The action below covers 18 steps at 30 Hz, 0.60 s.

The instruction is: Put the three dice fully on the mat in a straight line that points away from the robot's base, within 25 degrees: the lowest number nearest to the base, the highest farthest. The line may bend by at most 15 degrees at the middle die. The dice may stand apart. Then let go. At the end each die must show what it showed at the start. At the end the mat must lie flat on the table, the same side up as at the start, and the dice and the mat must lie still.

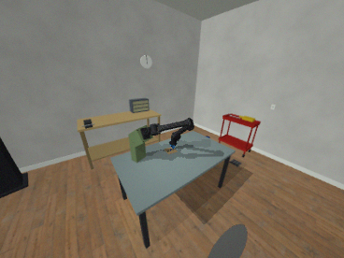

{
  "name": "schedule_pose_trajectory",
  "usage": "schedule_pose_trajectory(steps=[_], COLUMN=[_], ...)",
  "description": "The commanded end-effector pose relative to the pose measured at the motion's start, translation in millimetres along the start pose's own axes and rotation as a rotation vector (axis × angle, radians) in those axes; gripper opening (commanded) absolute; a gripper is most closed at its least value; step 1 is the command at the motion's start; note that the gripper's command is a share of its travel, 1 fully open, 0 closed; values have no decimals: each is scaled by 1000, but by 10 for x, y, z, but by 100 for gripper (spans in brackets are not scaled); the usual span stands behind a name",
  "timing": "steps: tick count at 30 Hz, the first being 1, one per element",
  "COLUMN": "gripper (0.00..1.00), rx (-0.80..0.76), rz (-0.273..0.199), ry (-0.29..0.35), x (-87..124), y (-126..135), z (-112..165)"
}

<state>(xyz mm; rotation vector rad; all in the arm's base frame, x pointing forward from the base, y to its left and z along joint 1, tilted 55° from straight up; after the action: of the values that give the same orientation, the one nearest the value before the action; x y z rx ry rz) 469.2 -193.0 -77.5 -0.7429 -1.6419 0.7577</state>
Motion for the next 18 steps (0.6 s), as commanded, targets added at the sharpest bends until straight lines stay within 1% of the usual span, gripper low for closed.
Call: schedule_pose_trajectory(steps=[1,11,18], gripper=[11,11,11], rx=[-10,-2,-11], rz=[2,1,5], ry=[4,6,-1], x=[-28,-78,-89], y=[-64,-19,-52], z=[37,43,1])
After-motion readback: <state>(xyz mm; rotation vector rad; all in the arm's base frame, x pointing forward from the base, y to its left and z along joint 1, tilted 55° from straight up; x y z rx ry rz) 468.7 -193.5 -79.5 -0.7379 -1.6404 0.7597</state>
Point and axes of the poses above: the point where the finger pads meet when closed, its own x axis back along the fingers, its own y axis across the jaws, z = x × y, the point moved 8 cm from there along x, back along the fingers, and after that the axes turned 2 degrees about x, right-handed, at the moved point
